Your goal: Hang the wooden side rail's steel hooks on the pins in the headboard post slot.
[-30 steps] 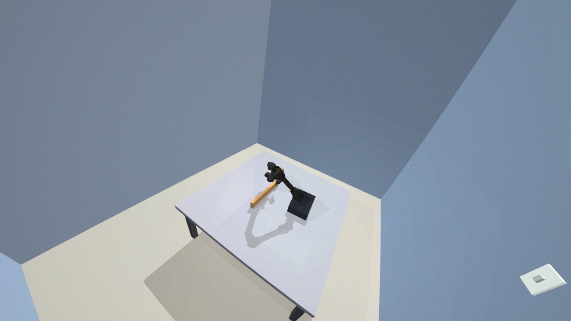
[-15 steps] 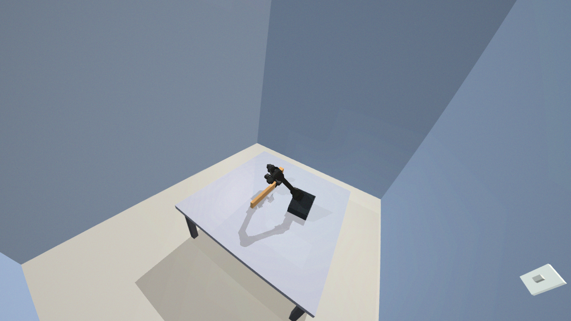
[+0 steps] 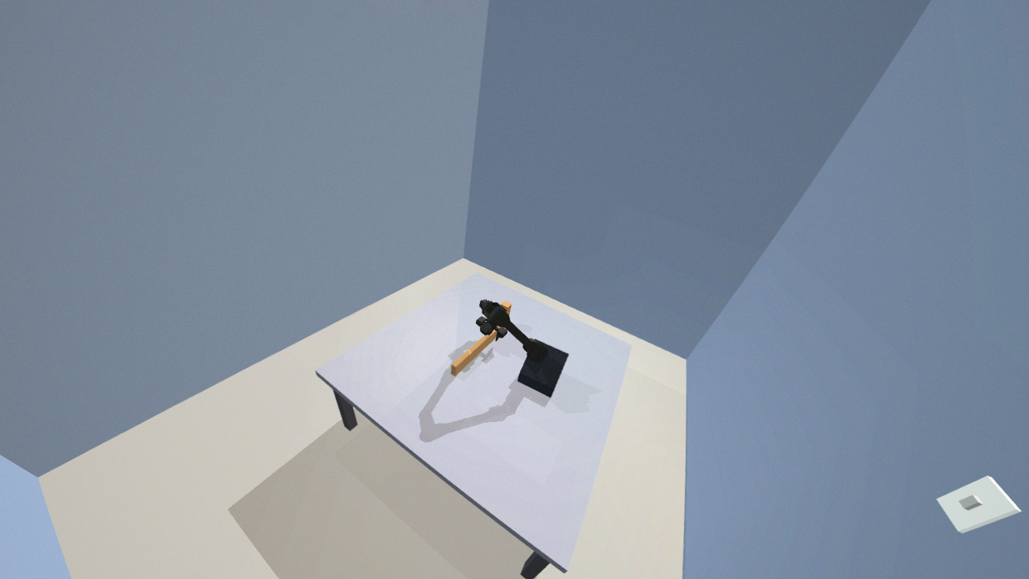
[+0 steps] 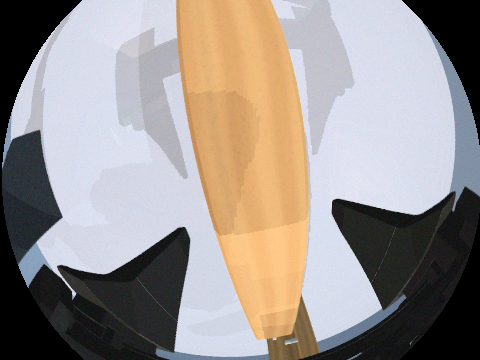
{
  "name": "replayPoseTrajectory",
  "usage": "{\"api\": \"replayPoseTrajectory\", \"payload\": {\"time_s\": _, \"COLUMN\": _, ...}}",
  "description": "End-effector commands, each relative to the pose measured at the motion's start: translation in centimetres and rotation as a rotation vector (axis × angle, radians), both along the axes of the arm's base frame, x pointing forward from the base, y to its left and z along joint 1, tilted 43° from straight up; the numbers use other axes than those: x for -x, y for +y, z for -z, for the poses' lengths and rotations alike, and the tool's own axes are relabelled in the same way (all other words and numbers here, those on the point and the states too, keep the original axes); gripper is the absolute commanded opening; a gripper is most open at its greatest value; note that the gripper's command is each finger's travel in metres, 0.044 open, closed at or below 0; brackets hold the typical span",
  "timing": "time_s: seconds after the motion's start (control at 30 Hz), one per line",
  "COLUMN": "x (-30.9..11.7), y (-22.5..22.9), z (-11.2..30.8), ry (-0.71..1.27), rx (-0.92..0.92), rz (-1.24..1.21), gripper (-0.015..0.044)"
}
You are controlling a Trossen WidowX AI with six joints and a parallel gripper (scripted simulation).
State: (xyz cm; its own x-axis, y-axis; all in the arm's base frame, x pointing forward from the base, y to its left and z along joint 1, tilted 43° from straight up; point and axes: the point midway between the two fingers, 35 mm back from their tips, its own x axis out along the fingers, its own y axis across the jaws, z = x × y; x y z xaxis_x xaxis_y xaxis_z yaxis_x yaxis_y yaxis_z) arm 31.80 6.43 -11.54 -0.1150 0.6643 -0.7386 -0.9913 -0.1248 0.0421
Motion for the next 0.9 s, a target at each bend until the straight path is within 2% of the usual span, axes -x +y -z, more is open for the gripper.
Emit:
{"api": "replayPoseTrajectory", "payload": {"time_s": 0.0, "x": 0.33, "y": 0.57, "z": 0.50, "ry": 0.009, "rx": -0.006, "rz": 0.003, "gripper": 0.0440}}
{"api": "replayPoseTrajectory", "payload": {"time_s": 0.1, "x": 0.36, "y": 0.64, "z": 0.57, "ry": 0.009, "rx": -0.006, "rz": 0.003, "gripper": 0.0440}}
{"api": "replayPoseTrajectory", "payload": {"time_s": 0.53, "x": 0.36, "y": 0.64, "z": 0.57, "ry": 0.009, "rx": -0.006, "rz": 0.003, "gripper": 0.0099}}
{"api": "replayPoseTrajectory", "payload": {"time_s": 0.7, "x": 0.36, "y": 0.64, "z": 0.57, "ry": 0.009, "rx": -0.006, "rz": 0.003, "gripper": 0.0065}}
{"api": "replayPoseTrajectory", "payload": {"time_s": 0.8, "x": 0.36, "y": 0.64, "z": 0.57, "ry": 0.009, "rx": -0.006, "rz": 0.003, "gripper": 0.0000}}
{"api": "replayPoseTrajectory", "payload": {"time_s": 0.87, "x": 0.36, "y": 0.64, "z": 0.57, "ry": 0.009, "rx": -0.006, "rz": 0.003, "gripper": 0.0000}}
